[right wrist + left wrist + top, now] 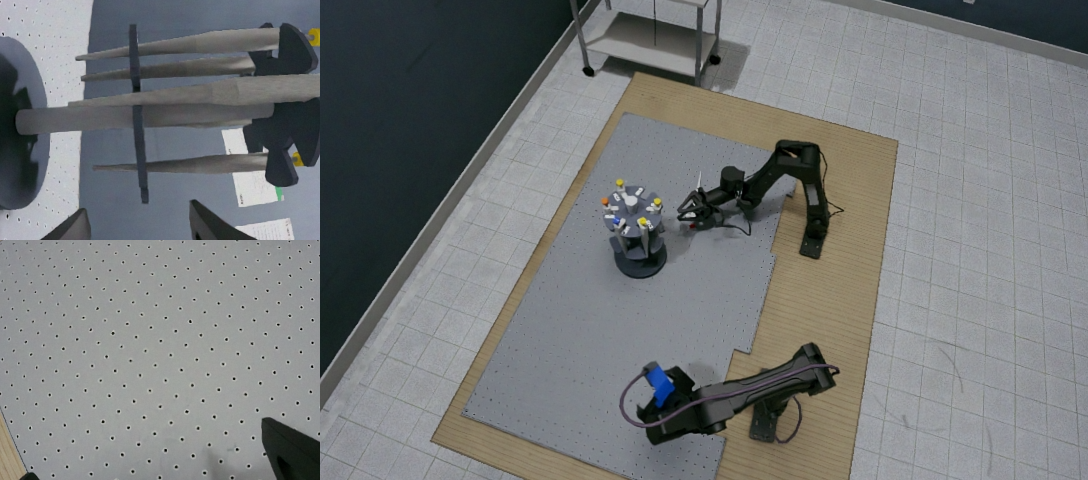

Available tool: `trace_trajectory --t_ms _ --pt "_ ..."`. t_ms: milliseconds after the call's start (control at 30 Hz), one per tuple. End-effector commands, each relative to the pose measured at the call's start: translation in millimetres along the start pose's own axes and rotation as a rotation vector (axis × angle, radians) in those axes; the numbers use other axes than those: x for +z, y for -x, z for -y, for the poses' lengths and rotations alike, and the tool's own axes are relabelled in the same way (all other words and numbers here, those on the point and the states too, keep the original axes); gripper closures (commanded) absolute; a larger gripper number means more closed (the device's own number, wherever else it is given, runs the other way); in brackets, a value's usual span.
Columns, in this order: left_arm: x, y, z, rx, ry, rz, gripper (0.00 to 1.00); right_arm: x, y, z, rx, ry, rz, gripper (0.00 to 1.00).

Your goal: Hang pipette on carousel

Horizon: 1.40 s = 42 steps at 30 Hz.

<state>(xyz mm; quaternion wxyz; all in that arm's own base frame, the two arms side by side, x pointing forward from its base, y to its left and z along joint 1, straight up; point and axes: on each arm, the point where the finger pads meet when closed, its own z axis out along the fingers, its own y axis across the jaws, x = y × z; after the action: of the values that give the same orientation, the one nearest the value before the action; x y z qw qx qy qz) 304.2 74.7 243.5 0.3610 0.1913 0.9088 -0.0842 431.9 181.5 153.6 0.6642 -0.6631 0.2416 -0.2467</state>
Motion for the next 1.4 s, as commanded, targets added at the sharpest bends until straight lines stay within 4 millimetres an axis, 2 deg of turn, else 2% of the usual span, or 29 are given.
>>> trace_trajectory --t_ms 0,133,167,233,667,700,733,1233,1267,1300,1367 --pt "-5 9 -2 0.023 0.010 0.032 0.00 1 -1 6 -0.003 -0.006 -0.001 0.51" --pt "-5 9 -2 0.023 0.010 0.032 0.00 1 -1 6 -0.003 -0.006 -0.001 0.51" --pt "-5 9 -2 0.023 0.010 0.032 0.00 8 -1 18 -0.013 -0.025 0.001 0.51" --pt "-5 9 -2 0.023 0.010 0.032 0.00 12 -2 2 0.009 0.001 0.001 0.51" --pt "-5 9 -2 0.023 0.010 0.032 0.00 30 -1 3 0.009 0.001 0.001 0.51" --pt "-5 9 -2 0.023 0.010 0.032 0.00 31 -1 11 -0.002 -0.014 0.000 0.51" --pt "-5 9 -2 0.023 0.010 0.032 0.00 34 -1 3 0.009 0.000 0.001 0.51" --pt "-5 9 -2 0.023 0.010 0.032 0.00 55 -1 3 0.009 0.000 0.001 0.51" --pt "-5 9 -2 0.023 0.010 0.032 0.00 56 -2 11 -0.001 -0.014 -0.002 0.51" --pt "-5 9 -2 0.023 0.010 0.032 0.00 59 -1 3 0.009 0.000 0.001 0.51" --pt "-5 9 -2 0.023 0.010 0.032 0.00 62 -1 3 0.009 0.000 0.001 0.51"
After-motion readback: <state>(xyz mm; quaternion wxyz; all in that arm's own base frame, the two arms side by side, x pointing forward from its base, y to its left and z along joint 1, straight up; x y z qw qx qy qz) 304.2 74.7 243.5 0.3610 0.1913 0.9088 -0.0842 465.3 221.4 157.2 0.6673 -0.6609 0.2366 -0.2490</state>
